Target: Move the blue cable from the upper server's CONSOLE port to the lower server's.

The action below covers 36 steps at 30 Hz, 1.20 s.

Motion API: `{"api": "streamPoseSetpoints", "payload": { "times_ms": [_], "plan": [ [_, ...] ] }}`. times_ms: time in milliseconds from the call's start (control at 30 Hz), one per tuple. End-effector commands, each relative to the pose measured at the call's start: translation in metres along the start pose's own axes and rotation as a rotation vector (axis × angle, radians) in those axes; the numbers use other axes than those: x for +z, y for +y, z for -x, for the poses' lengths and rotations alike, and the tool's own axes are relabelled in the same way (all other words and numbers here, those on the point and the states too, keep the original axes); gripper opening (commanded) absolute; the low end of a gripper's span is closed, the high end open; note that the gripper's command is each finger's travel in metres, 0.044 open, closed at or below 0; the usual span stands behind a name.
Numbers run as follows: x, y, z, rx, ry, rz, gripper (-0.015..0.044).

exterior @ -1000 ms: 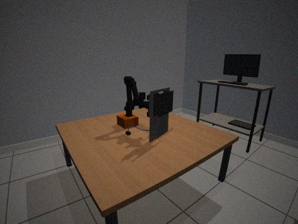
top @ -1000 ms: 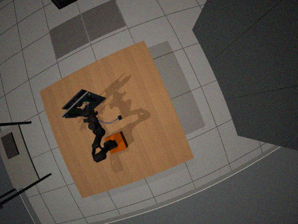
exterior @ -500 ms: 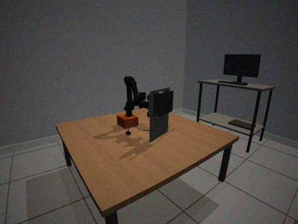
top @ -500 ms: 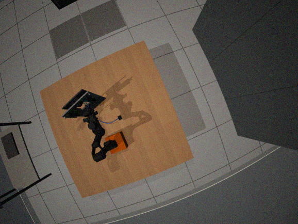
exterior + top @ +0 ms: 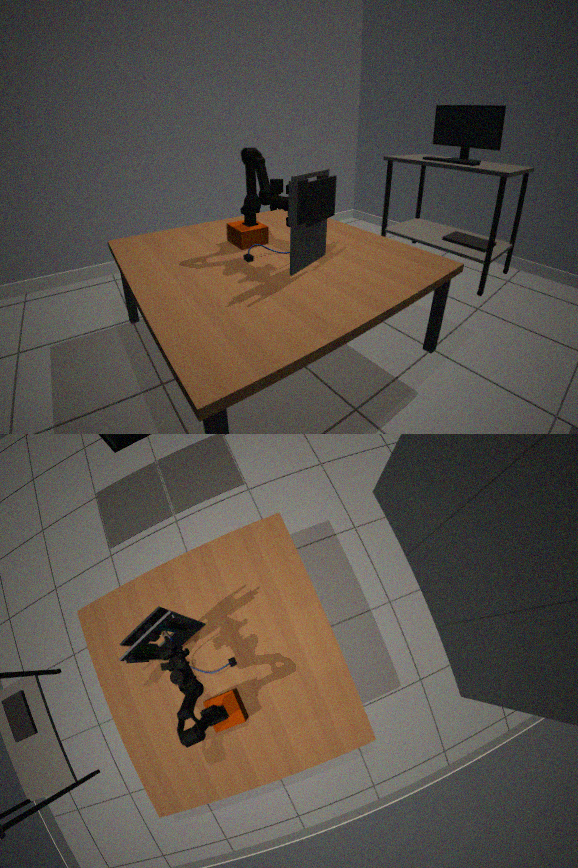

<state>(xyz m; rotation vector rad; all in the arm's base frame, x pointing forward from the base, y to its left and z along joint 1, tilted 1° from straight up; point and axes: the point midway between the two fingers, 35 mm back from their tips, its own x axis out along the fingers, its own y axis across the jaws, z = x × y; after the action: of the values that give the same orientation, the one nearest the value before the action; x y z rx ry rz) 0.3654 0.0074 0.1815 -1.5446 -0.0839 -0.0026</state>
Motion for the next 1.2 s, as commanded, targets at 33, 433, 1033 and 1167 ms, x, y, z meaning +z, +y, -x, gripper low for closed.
{"api": "streamPoseSetpoints", "payload": {
  "times_ms": [33,433,1033,1167],
  "plan": [
    [-0.0001,-0.0034,-0.0021,-0.012,0.002,-0.004,0.0000],
    [0.0003,-0.0034,-0.0043,-0.013,0.002,-0.005,0.0000],
    [0.0009,-0.0034,-0.0076,-0.015,0.002,-0.005,0.0000],
    [0.0010,-0.0034,-0.0083,-0.015,0.002,-0.005,0.0000]
  ]
}}
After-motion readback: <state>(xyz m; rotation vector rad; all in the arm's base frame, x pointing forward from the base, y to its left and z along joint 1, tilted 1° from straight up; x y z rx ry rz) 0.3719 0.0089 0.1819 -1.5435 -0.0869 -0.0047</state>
